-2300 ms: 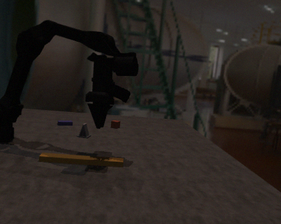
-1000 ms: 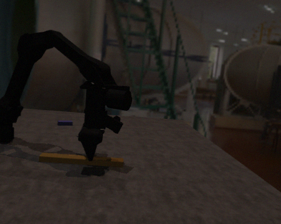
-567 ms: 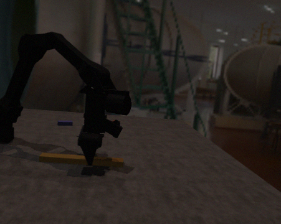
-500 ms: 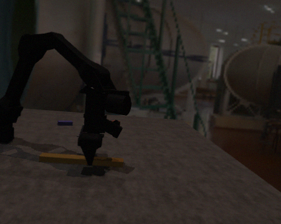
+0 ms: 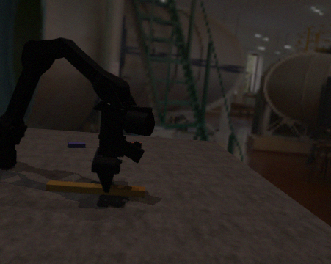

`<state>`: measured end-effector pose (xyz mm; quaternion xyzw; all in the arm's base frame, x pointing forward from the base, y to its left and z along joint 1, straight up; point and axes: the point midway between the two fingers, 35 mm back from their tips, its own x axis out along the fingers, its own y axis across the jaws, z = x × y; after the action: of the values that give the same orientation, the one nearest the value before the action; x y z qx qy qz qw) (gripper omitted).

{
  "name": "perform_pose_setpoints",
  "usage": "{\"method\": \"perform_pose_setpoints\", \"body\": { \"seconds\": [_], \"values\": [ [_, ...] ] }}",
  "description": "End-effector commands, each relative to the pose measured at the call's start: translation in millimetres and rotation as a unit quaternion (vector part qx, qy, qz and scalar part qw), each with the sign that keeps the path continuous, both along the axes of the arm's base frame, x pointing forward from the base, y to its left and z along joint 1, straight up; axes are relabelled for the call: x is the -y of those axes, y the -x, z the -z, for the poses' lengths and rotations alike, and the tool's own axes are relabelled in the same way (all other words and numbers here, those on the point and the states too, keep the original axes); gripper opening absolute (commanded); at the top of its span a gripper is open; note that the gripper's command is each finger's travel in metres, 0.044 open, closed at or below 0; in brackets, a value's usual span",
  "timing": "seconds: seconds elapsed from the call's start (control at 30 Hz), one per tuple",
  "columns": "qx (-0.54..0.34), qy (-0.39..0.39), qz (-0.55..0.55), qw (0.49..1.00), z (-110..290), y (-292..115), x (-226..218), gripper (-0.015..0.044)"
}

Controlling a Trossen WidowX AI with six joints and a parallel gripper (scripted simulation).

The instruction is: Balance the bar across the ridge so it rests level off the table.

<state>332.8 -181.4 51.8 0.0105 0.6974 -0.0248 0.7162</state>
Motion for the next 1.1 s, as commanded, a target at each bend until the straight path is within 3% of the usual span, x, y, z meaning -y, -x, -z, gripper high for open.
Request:
{"method": "perform_pose_setpoints", "body": {
  "seconds": [0.0, 0.1, 0.23, 1.07],
  "values": [
    [0.000, 0.000, 0.000, 1.000, 0.0, 0.0, 0.0, 0.0105],
    [0.000, 0.000, 0.000, 1.000, 0.0, 0.0, 0.0, 0.0085],
    [0.000, 0.000, 0.000, 1.000, -6.2, -0.8, 0.4, 0.0000],
    [0.001, -0.002, -0.002, 1.000, -70.2, -2.0, 0.4, 0.0000]
  ]
}}
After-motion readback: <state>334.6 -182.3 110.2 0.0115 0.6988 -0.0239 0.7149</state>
